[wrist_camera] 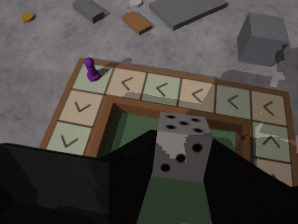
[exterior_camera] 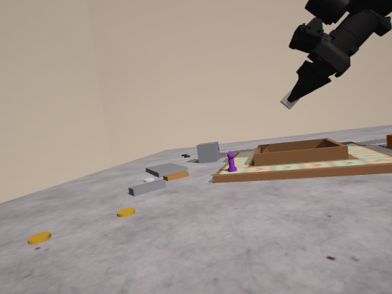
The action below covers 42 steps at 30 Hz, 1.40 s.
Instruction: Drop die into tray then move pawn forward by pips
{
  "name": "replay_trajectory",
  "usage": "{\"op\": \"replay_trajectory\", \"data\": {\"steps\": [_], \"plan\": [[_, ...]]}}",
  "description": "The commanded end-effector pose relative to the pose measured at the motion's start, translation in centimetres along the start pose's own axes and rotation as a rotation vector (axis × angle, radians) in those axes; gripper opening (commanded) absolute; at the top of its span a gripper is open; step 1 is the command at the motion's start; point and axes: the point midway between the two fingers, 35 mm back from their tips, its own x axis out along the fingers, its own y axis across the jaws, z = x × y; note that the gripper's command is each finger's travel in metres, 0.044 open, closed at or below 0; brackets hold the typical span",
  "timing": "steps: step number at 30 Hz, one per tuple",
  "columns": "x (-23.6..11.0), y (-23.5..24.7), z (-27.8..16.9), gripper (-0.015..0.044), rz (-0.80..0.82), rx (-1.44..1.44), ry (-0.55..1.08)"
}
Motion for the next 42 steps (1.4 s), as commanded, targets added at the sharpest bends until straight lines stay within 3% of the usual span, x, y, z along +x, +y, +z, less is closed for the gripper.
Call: {"op": "replay_trajectory", "data": {"steps": [1, 15, 18, 32, 34, 36, 42], "plan": [[0.0, 0.0, 0.1, 0.0079, 0.000, 0.000, -0.002], [-2.6, 0.0, 3.0, 0.0440, -0.003, 0.004, -0.002], [-2.2, 0.0, 2.9, 0.0440, -0.003, 0.003, 0.077], [2.0, 0.0, 1.0, 0.0440, -0.002, 0.005, 0.808], [2.2, -0.1, 0.9, 0.0440, -0.001, 0.005, 0.843], [1.9, -0.1, 1.1, 0.0440, -0.003, -0.002, 0.765], [5.3, 2.6, 4.2, 0.0282, -0.058, 0.152, 0.784]]}}
